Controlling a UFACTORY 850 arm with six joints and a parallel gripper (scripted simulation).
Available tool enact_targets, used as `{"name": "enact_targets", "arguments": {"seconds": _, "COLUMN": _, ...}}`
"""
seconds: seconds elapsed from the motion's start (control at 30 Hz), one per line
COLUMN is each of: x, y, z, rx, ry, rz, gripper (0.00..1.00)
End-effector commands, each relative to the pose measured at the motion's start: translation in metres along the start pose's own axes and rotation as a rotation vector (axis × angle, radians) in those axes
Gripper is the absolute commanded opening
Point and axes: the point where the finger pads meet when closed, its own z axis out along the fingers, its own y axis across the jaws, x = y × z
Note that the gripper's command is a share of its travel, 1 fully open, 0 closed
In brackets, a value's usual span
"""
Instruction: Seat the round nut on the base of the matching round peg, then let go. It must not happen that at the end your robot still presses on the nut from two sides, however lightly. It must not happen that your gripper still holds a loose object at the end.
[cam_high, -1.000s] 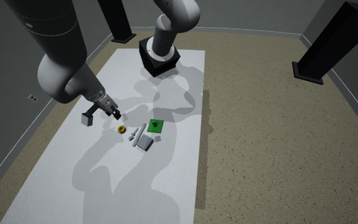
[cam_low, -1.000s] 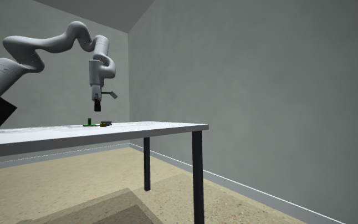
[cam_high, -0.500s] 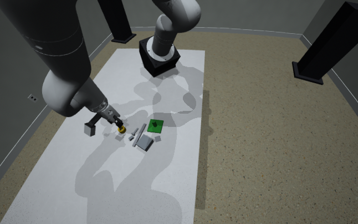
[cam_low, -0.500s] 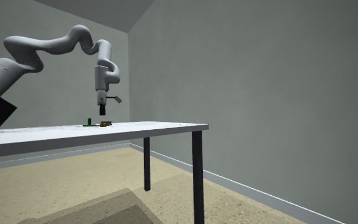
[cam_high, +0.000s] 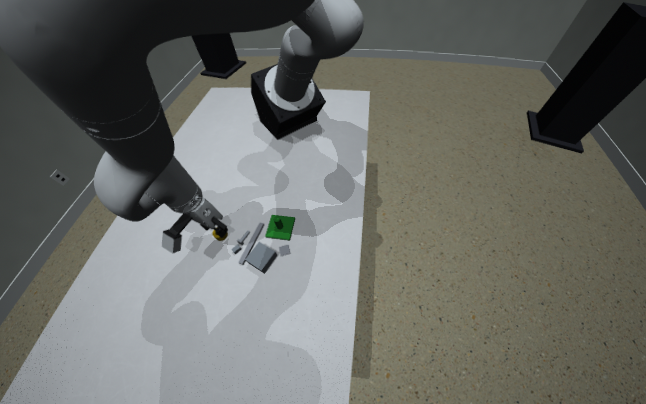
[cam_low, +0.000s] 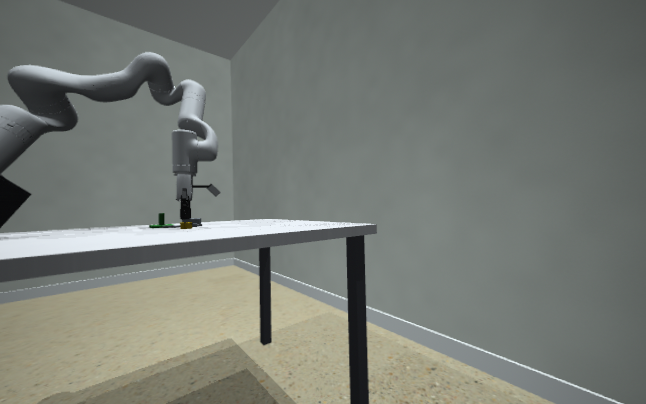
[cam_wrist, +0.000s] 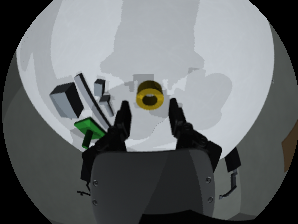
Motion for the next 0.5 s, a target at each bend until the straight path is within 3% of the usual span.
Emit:
{"name": "enact_targets", "arguments": {"seconds": 0.0, "x": 0.0016, "y": 0.0006, "z": 0.0235, "rx": -0.001, "ry": 0.003, "rz": -0.001, "gripper": 0.6}}
{"name": "enact_targets", "arguments": {"seconds": 0.37, "x": 0.001, "y": 0.0009, "z": 0.0331, "rx": -0.002, "ry": 0.002, "rz": -0.001, "gripper": 0.6}}
{"name": "enact_targets", "arguments": {"seconds": 0.4, "x": 0.001, "y": 0.0009, "z": 0.0331, "rx": -0.002, "ry": 0.002, "rz": -0.001, "gripper": 0.0}}
{"name": "enact_targets", "arguments": {"seconds": 0.47, "x": 0.001, "y": 0.0009, "z": 0.0331, "rx": -0.002, "ry": 0.002, "rz": -0.001, "gripper": 0.0}}
